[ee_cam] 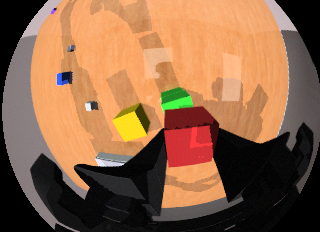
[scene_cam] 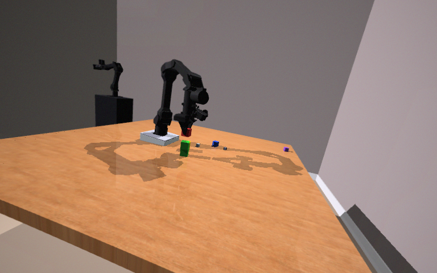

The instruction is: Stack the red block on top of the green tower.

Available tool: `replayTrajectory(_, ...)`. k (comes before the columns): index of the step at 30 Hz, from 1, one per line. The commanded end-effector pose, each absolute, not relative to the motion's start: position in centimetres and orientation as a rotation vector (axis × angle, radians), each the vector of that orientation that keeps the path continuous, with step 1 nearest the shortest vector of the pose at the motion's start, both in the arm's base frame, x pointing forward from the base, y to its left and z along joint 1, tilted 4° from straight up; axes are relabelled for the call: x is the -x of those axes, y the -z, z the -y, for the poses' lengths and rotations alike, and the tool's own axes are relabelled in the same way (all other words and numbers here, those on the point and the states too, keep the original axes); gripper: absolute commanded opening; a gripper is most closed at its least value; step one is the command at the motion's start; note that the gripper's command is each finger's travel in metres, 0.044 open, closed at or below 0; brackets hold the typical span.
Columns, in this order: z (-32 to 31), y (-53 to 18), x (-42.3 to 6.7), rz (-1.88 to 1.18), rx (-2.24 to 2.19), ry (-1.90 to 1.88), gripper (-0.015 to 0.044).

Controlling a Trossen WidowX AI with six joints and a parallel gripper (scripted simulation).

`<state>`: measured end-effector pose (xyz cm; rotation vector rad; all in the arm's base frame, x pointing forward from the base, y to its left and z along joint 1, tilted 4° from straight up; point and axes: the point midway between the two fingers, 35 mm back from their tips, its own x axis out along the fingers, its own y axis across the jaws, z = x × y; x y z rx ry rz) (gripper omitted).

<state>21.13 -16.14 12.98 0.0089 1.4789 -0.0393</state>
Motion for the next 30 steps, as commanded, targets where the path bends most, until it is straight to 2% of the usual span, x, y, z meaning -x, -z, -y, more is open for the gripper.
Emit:
replayTrajectory(1, 16.1, -12.4, -21.3, -1.474, -0.005, 0.033, 0.0)
replayTrajectory(8, 16.2, -10.1, -21.5, -1.474, -0.005, 0.033, 0.0)
replayTrajectory(30, 16.2, -10.0, -21.5, -1.474, -0.005, 0.033, 0.0)
